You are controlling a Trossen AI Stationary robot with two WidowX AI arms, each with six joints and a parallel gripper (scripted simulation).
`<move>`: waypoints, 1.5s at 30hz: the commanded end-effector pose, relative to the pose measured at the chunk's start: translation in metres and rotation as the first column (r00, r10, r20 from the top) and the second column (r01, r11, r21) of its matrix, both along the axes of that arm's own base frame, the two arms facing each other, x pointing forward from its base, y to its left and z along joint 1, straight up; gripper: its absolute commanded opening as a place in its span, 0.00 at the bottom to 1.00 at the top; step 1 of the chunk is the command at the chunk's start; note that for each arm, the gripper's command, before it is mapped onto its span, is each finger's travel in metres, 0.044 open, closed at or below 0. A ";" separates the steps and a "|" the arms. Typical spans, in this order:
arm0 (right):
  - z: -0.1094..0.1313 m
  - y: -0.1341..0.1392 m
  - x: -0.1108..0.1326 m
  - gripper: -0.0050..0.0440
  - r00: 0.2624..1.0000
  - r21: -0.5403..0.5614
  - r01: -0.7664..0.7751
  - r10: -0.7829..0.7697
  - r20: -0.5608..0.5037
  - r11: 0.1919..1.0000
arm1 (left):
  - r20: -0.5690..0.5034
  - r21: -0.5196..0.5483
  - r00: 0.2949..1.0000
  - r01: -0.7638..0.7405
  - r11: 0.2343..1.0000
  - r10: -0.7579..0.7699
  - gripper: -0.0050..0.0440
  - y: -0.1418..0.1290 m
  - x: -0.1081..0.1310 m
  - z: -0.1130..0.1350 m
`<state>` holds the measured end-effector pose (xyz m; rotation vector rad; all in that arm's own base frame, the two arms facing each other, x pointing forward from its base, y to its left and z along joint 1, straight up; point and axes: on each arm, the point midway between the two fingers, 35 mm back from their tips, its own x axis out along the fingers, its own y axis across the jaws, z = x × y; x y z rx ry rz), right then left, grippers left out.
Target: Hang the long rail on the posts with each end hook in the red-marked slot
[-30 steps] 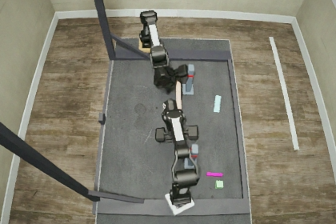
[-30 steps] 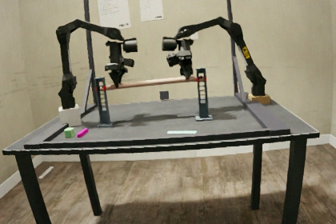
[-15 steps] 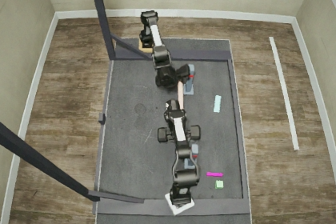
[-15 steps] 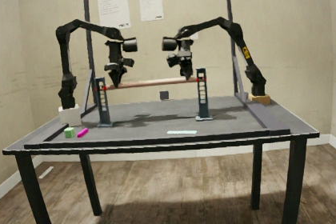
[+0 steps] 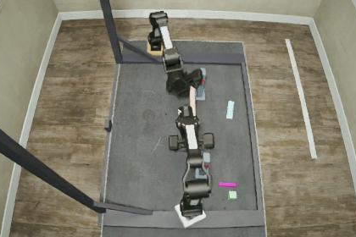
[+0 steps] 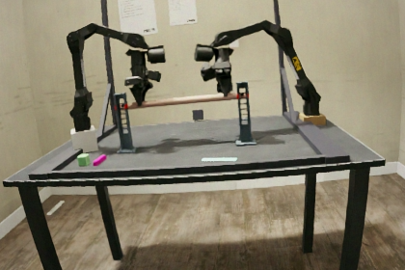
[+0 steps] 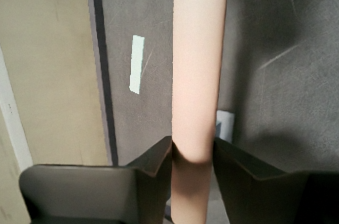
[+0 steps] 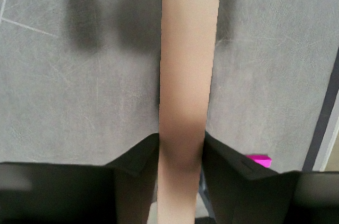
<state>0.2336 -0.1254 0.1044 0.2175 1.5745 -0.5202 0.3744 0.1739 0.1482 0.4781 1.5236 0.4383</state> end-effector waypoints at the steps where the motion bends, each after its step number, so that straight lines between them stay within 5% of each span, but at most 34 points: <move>1: 0.007 -0.005 -0.001 0.00 1.000 -0.015 -0.001 0.001 0.030 1.000 | 0.025 0.010 1.000 -0.001 1.000 0.001 0.00 0.005 0.002 0.007; 45: 0.001 -0.021 -0.009 0.00 1.000 -0.017 -0.001 0.001 0.030 1.000 | 0.025 0.012 1.000 -0.001 1.000 0.001 0.00 0.024 0.003 0.001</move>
